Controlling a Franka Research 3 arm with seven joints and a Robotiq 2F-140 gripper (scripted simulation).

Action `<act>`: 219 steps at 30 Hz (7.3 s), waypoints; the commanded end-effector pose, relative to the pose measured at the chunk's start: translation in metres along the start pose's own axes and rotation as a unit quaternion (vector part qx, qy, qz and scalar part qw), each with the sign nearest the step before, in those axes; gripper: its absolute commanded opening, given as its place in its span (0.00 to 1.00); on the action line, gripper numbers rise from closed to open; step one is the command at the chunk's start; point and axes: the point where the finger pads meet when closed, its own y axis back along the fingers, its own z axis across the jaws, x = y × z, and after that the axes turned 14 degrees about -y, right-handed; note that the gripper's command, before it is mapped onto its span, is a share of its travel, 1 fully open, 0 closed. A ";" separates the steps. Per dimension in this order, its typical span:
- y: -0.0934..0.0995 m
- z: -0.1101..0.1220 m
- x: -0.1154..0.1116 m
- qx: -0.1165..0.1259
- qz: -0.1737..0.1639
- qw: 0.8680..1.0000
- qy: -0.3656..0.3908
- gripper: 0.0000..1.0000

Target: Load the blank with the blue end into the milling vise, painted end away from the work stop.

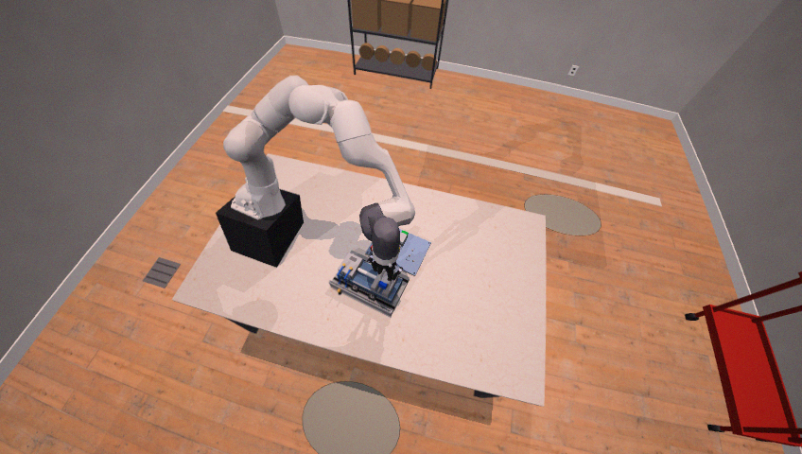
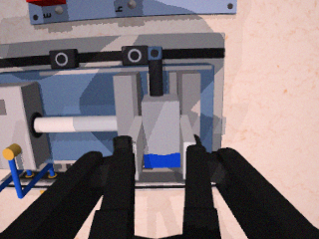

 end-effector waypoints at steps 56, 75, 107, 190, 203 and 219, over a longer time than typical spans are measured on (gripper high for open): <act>-0.001 0.000 0.000 -0.001 0.000 1.000 0.000 0.00; -0.002 0.000 0.000 -0.001 0.000 1.000 0.000 0.00; -0.003 0.001 -0.001 -0.001 0.000 1.000 0.000 0.00; -0.003 0.000 -0.001 0.000 0.000 1.000 0.000 1.00; -0.003 0.000 -0.001 0.000 0.000 1.000 0.000 1.00; -0.003 0.000 -0.001 0.000 0.000 1.000 0.000 1.00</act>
